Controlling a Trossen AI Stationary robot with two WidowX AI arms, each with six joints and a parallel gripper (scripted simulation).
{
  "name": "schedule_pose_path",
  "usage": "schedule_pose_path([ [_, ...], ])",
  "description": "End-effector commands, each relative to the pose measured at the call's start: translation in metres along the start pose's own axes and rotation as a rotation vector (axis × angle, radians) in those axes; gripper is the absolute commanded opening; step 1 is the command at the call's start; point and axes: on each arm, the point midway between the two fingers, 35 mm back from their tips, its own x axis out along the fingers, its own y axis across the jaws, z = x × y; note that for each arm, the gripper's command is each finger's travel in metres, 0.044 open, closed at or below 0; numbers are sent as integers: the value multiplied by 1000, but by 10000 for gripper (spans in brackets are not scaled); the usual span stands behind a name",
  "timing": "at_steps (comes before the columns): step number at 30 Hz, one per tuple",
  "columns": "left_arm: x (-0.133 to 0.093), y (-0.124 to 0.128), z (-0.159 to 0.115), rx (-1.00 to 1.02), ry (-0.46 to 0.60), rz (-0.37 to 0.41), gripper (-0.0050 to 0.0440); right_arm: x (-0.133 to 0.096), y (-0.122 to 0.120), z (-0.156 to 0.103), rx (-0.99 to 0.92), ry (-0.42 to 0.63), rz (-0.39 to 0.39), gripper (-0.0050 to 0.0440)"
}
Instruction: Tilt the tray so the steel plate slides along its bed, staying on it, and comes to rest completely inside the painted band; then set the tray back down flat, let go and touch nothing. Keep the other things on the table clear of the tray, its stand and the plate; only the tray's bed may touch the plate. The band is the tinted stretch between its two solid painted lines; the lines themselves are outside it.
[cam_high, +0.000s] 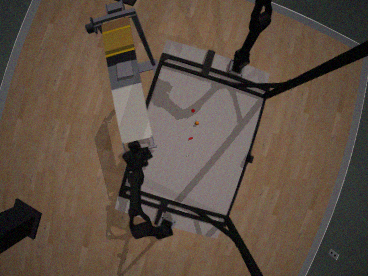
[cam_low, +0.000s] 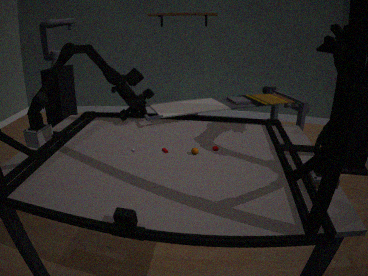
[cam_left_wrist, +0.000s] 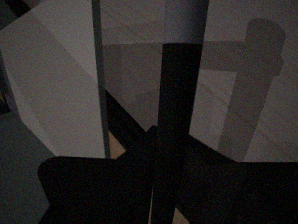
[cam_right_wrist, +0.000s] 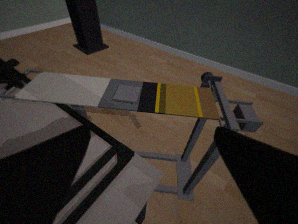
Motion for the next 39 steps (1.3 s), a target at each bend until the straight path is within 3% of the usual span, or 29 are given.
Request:
schedule_pose_path([
  [1,-6,5,-1,0,4,-2,0,0,0,0,-3,-2,2,440],
  [10,-25,19,-1,0,4,1,0,0,0,0,-3,-2,2,440],
  [39,-41,31,-1,0,4,12,0,0,0,0,-3,-2,2,440],
])
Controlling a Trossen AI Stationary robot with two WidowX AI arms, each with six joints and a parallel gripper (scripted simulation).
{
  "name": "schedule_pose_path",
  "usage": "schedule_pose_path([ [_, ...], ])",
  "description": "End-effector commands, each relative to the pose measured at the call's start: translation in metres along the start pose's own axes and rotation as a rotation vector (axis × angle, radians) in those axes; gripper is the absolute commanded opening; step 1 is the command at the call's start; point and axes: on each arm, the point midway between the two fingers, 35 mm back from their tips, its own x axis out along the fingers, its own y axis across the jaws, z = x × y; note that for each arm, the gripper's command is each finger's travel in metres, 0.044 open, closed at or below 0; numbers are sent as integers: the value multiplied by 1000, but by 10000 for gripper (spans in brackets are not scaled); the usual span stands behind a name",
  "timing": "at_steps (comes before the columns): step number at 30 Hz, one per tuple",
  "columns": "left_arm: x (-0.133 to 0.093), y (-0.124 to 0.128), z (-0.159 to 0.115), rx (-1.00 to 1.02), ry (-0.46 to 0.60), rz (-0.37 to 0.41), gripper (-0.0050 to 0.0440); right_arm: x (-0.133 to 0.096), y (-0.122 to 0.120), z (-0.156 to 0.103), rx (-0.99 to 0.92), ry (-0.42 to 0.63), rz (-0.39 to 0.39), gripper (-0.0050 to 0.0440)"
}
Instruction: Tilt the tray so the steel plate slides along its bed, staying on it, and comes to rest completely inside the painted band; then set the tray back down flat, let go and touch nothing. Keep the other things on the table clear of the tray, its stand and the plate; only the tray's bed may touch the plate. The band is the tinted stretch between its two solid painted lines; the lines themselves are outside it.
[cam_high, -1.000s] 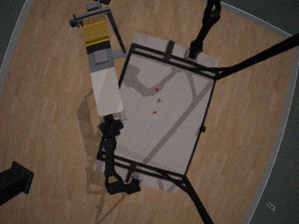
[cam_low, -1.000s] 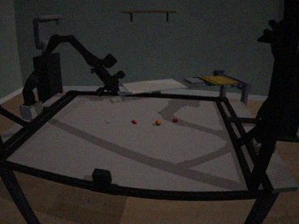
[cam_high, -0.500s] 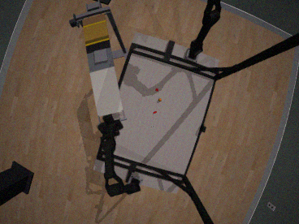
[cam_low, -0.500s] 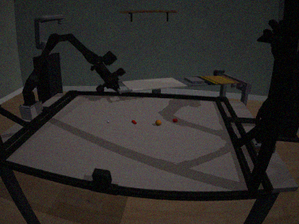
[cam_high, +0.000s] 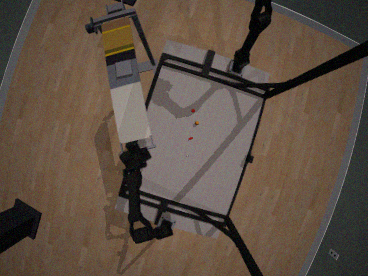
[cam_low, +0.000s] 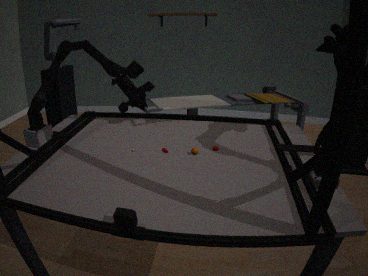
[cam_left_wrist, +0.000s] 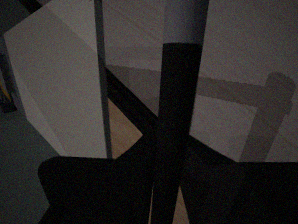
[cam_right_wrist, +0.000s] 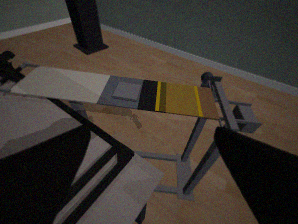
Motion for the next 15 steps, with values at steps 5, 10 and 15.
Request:
schedule_pose_path([
  [5,-17,13,-1,0,4,22,0,0,0,0,-3,-2,2,440],
  [10,-19,14,-1,0,4,24,0,0,0,0,-3,-2,2,440],
  [15,-22,17,-1,0,4,26,0,0,0,0,-3,-2,2,440],
])
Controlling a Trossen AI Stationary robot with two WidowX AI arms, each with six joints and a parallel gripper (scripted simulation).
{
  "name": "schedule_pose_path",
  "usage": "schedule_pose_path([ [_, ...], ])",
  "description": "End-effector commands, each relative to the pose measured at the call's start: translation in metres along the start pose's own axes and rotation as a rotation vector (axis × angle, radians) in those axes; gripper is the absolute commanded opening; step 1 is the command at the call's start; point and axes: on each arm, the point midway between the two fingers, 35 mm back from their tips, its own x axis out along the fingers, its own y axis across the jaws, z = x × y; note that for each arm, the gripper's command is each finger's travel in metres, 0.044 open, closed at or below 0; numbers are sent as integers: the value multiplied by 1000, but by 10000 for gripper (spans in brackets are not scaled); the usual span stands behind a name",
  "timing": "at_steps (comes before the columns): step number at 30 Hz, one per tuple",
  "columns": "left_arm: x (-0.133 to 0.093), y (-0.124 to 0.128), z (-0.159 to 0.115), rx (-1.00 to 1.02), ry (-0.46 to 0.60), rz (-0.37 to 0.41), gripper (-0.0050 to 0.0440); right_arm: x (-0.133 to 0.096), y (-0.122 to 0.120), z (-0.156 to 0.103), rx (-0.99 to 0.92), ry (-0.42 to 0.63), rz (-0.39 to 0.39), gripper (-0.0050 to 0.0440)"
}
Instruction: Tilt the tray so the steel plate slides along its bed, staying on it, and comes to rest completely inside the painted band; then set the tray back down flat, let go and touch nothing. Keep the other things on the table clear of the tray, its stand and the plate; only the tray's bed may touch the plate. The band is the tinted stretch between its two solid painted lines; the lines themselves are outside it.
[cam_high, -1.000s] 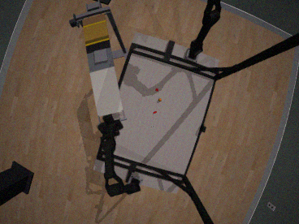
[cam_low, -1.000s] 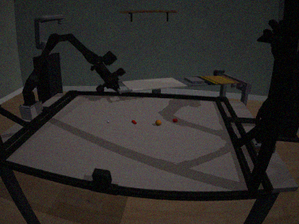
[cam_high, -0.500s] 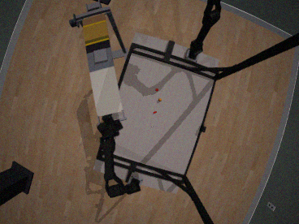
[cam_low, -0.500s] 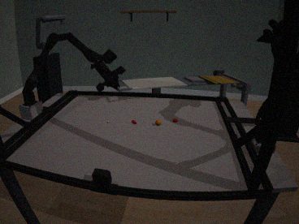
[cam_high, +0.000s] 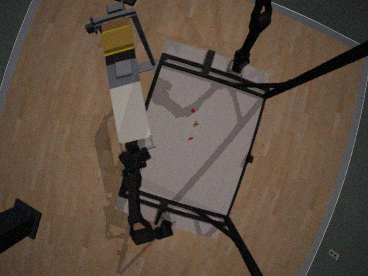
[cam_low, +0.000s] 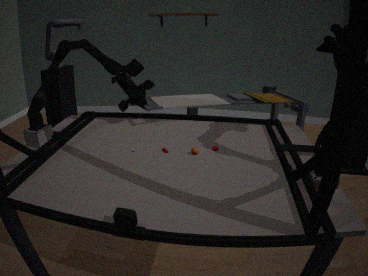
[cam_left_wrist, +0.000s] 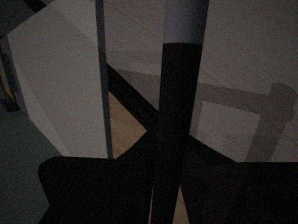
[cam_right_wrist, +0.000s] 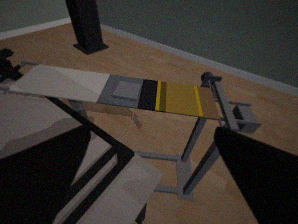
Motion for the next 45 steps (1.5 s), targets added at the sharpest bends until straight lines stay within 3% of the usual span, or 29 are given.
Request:
schedule_pose_path([
  [1,-15,12,-1,0,3,24,0,0,0,0,-3,-2,2,440],
  [45,-32,26,-1,0,3,47,0,0,0,0,-3,-2,2,440],
])
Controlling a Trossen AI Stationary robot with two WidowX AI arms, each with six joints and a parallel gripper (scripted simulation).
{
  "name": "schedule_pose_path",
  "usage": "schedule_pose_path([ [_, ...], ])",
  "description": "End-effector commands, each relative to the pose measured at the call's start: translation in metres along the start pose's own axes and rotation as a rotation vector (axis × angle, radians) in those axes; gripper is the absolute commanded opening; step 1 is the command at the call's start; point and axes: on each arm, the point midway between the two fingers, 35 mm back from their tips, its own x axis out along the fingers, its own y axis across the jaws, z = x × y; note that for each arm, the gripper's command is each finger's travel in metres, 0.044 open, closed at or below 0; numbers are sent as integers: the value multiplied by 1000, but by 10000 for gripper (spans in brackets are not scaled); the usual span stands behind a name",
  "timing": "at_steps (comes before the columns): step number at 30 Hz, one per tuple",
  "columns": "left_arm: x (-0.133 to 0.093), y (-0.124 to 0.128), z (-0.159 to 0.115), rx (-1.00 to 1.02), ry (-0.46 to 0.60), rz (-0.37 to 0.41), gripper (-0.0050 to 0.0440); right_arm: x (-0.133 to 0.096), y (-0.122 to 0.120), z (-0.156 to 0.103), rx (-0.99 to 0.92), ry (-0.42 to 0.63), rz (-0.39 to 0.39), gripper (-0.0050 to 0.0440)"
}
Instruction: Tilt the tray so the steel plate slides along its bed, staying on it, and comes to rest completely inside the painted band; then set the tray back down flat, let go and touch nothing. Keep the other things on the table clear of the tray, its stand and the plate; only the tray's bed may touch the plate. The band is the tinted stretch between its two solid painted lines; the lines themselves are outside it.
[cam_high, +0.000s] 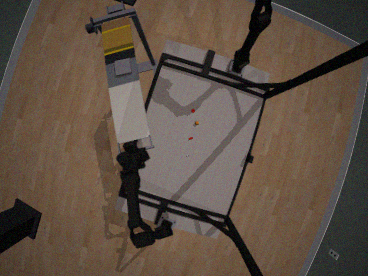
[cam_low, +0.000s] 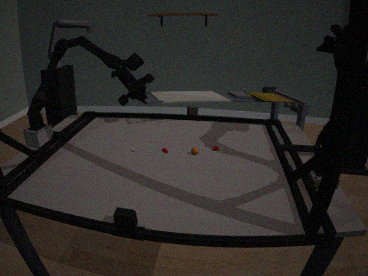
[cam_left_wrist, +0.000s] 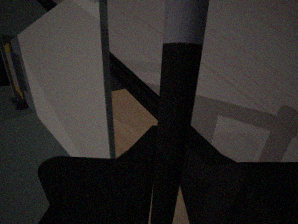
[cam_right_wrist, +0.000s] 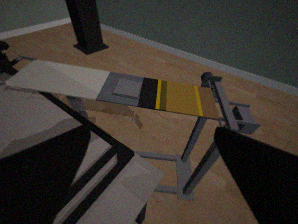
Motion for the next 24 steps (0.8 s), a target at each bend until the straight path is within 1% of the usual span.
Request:
schedule_pose_path([
  [1,-7,6,-1,0,3,31,0,0,0,0,-3,-2,2,440],
  [2,-4,3,-1,0,3,27,0,0,0,0,-3,-2,2,440],
  [6,49,-39,-1,0,3,11,0,0,0,0,-3,-2,2,440],
  [7,56,-44,-1,0,3,5,0,0,0,0,-3,-2,2,440],
  [11,56,-44,-1,0,3,-11,0,0,0,0,-3,-2,2,440],
  [14,50,-39,-1,0,3,-11,0,0,0,0,-3,-2,2,440],
  [16,50,-39,-1,0,3,-11,0,0,0,0,-3,-2,2,440],
  [24,33,-27,-1,0,3,-8,0,0,0,0,-3,-2,2,440],
])
